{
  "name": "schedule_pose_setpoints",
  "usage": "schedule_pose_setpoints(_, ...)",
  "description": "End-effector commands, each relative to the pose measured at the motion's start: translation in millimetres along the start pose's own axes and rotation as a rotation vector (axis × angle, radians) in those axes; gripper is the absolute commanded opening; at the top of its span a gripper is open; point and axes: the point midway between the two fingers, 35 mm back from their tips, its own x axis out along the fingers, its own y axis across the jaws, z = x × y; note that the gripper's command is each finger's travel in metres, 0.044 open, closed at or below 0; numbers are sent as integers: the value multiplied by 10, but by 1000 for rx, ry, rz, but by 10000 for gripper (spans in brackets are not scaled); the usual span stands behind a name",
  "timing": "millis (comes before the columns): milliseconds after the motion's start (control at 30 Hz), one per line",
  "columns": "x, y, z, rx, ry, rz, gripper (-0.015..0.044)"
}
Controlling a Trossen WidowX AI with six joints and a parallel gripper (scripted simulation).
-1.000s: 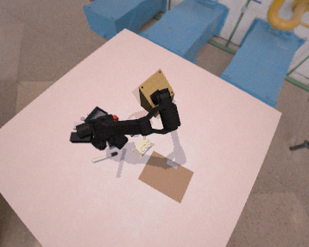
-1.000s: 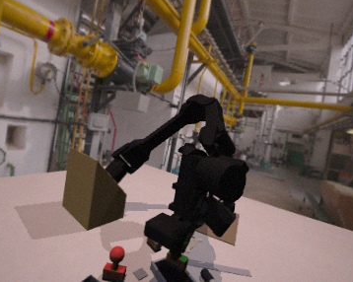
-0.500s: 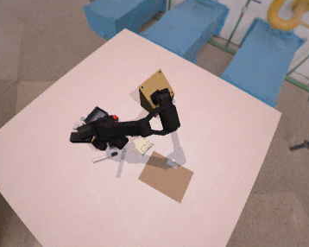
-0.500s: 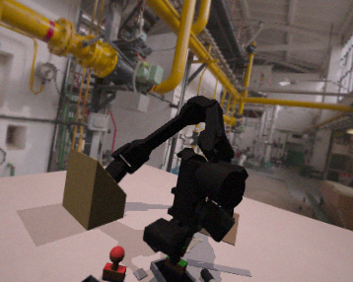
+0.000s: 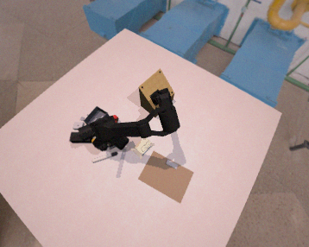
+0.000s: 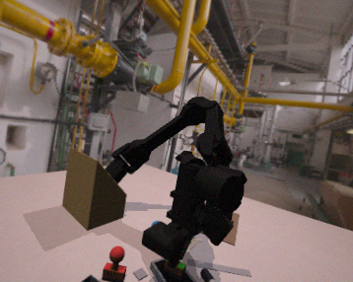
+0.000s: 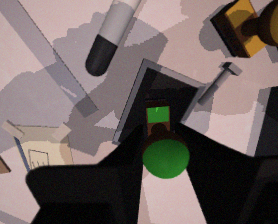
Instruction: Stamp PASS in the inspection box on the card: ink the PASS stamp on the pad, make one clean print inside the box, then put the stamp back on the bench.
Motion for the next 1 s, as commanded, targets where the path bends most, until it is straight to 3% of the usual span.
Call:
schedule_pose_setpoints(0, 12, 4, 1, 0, -2, 4, 0)
schedule_pose_setpoints(967, 52, 5, 1, 0, -2, 4, 0)
